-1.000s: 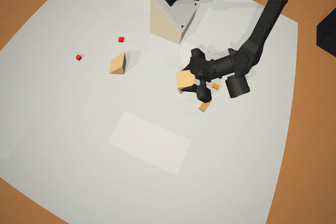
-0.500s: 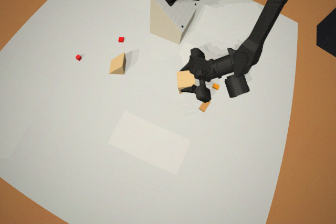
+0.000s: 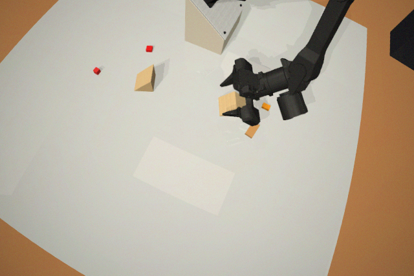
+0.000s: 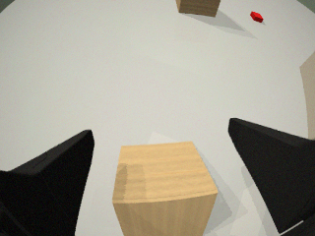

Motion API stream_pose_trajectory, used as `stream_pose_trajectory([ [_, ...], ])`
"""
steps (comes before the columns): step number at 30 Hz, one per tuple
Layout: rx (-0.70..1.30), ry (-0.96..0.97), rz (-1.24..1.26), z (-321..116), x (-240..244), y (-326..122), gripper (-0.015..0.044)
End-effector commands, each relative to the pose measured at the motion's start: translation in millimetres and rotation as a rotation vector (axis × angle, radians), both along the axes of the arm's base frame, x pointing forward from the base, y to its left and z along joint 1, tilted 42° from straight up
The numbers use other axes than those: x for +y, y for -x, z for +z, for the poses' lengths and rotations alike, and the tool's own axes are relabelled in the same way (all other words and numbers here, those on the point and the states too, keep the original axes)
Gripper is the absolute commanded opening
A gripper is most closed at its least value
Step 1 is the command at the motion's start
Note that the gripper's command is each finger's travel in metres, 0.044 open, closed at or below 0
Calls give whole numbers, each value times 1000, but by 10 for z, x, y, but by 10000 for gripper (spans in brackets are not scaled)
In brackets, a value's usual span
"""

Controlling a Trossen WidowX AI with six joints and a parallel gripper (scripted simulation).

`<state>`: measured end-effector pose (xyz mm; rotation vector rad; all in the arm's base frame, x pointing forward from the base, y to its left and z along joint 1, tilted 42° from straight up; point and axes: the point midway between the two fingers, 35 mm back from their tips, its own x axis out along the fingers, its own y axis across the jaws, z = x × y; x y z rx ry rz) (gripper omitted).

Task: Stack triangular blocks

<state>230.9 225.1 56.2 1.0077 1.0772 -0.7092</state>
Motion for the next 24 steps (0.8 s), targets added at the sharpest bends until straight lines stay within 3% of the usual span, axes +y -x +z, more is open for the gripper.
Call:
stream_pose_trajectory([
  [1,-3,-6,-3,274,-209,-48,440],
  [5,-6,-3,-5,698,-623,-32,440],
  [11,-9,-6,-10,687,-606,-72,440],
  [17,482,-46,277,125,-722,124,440],
  [24,871,-558,503,-130,-731,251,440],
])
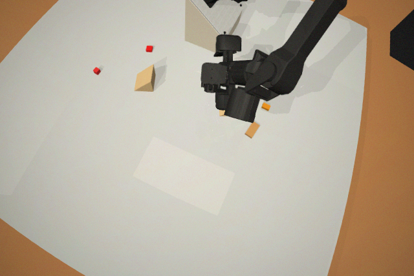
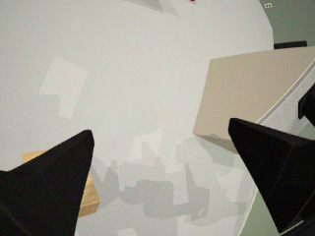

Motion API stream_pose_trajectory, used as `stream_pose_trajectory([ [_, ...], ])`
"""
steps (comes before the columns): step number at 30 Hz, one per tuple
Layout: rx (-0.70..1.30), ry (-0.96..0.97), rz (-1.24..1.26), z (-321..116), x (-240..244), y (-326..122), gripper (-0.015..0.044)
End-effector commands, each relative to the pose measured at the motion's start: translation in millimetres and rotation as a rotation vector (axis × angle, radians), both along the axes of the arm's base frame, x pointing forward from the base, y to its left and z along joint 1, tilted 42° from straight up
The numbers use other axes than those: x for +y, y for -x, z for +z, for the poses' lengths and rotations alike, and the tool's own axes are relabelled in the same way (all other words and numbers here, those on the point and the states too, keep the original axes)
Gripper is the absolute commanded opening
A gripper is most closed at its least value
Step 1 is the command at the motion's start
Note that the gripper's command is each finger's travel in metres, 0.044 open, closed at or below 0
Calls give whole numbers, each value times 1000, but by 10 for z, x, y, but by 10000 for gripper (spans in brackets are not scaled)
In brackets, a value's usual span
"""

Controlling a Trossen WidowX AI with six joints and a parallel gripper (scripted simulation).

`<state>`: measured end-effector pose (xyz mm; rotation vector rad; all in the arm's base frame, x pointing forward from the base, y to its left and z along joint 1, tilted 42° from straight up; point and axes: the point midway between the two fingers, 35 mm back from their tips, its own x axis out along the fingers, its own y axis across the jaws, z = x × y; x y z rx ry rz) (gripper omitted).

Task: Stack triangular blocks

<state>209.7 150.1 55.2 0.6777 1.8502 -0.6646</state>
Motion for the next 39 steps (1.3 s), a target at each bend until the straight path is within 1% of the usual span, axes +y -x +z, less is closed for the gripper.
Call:
stream_pose_trajectory([
  [1,331,-461,20,-124,30,14,440],
  [4,364,-748,-49,-115,61,-149,440],
  [7,298,-1017,-175,-130,26,-432,440],
  [9,241,-1115,-243,-155,-18,-580,440],
  [26,232,-1124,-252,-171,-2,-593,440],
  [33,228,-1099,-245,-299,337,-496,440],
  [39,242,-1118,-238,-328,643,-390,440],
])
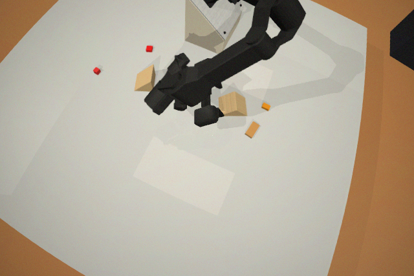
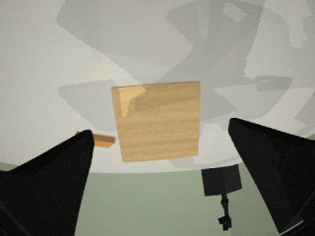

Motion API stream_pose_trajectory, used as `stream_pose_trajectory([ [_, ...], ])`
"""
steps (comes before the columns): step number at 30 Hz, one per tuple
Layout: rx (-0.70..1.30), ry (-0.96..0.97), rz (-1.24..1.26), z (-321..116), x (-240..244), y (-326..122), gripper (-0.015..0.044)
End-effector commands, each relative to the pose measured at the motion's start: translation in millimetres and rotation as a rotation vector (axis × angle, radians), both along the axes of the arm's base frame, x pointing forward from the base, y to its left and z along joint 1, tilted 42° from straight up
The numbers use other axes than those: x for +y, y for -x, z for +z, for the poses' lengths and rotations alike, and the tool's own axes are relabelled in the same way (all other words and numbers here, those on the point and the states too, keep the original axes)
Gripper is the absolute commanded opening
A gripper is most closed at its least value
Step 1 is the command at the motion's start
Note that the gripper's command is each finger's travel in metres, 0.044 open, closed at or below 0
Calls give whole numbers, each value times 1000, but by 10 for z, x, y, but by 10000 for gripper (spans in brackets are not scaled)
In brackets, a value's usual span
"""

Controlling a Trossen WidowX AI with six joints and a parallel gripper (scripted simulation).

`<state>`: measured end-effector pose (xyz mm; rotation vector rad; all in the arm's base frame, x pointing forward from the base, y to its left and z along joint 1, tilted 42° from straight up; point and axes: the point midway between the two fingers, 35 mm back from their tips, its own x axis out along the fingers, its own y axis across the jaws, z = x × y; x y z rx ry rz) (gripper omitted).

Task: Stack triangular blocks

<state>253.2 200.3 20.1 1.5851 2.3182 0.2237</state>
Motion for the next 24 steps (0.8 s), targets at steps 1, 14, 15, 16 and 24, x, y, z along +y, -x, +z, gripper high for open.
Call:
stream_pose_trajectory([
  [1,4,-26,4,26,191,68,440],
  [14,20,-65,30,73,407,186,440],
  [15,20,-65,30,73,407,186,440],
  [16,20,-65,30,73,407,186,440],
  [24,20,-65,30,73,407,186,440],
])
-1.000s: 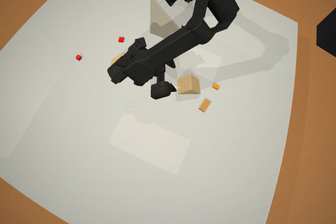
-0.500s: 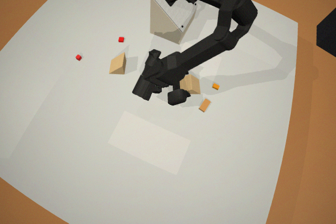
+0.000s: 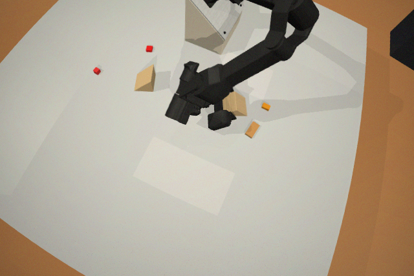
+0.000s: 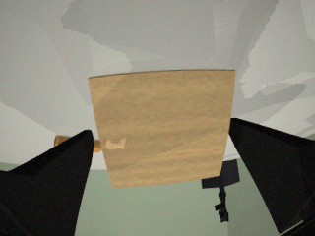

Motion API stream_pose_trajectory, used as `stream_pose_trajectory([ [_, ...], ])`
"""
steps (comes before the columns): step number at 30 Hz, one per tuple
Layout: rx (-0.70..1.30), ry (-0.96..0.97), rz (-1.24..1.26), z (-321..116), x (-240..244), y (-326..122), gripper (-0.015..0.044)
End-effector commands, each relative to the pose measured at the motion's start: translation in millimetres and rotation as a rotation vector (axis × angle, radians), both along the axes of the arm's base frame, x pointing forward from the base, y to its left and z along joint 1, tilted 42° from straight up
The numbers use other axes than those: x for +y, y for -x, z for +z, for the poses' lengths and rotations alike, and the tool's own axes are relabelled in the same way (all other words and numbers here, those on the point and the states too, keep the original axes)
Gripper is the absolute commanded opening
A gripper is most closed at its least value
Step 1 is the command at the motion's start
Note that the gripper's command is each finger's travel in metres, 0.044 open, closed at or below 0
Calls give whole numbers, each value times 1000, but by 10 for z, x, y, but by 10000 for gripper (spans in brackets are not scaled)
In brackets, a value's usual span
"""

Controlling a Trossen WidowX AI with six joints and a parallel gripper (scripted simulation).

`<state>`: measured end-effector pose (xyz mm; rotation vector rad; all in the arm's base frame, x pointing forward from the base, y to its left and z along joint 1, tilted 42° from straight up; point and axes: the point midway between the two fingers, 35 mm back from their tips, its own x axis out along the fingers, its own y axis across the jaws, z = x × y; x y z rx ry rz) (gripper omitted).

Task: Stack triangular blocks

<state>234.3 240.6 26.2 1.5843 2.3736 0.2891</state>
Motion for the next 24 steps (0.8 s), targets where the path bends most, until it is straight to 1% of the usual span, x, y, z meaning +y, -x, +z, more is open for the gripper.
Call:
stream_pose_trajectory([
  [1,2,-6,-2,13,3,-4,440],
  [6,0,0,0,1,0,0,309],
  [14,0,0,0,1,0,0,255],
  [19,0,3,-3,13,-17,-4,124],
  [24,5,26,-19,113,-144,-27,0],
])
